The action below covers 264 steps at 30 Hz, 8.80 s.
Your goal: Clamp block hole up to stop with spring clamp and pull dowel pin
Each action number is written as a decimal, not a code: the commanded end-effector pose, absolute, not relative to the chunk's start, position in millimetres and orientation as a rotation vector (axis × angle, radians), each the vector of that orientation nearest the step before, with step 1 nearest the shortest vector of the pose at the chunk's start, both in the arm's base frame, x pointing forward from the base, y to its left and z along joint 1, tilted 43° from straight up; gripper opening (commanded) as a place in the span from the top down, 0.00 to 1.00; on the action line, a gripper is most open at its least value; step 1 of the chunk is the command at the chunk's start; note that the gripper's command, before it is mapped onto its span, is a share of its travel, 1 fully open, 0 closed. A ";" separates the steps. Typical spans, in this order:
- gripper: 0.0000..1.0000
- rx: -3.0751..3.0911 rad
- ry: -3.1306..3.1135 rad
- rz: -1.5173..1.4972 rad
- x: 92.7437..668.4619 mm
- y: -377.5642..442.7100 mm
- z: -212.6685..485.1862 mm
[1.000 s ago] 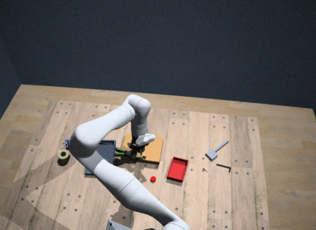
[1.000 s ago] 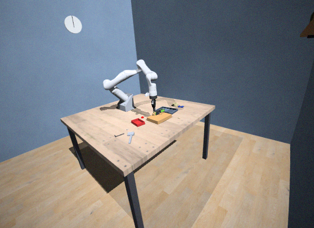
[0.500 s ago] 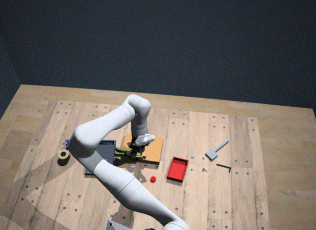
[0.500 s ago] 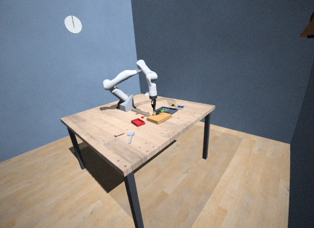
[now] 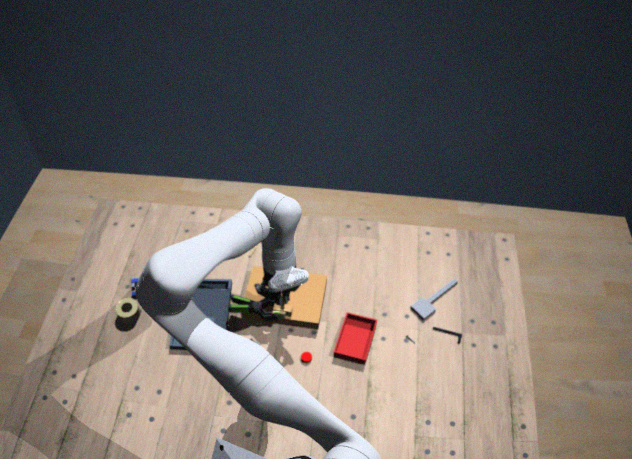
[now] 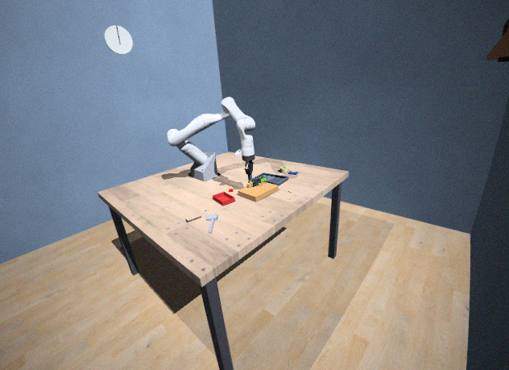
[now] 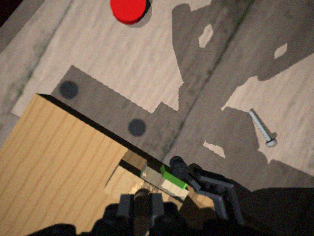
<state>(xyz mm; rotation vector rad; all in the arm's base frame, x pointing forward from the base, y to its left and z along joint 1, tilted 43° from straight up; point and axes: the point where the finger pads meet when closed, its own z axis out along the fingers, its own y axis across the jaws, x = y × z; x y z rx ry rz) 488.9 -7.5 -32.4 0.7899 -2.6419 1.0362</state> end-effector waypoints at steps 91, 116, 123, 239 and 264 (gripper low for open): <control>0.90 0.560 -2.756 1.078 489.3 -6.5 -31.6; 0.90 0.509 -2.777 1.086 489.3 -6.5 -31.6; 0.90 0.499 -2.782 1.088 489.3 -6.5 -31.6; 0.90 0.357 -2.836 1.108 489.3 -6.4 -31.5; 0.90 0.340 -2.842 1.110 489.3 -6.4 -31.5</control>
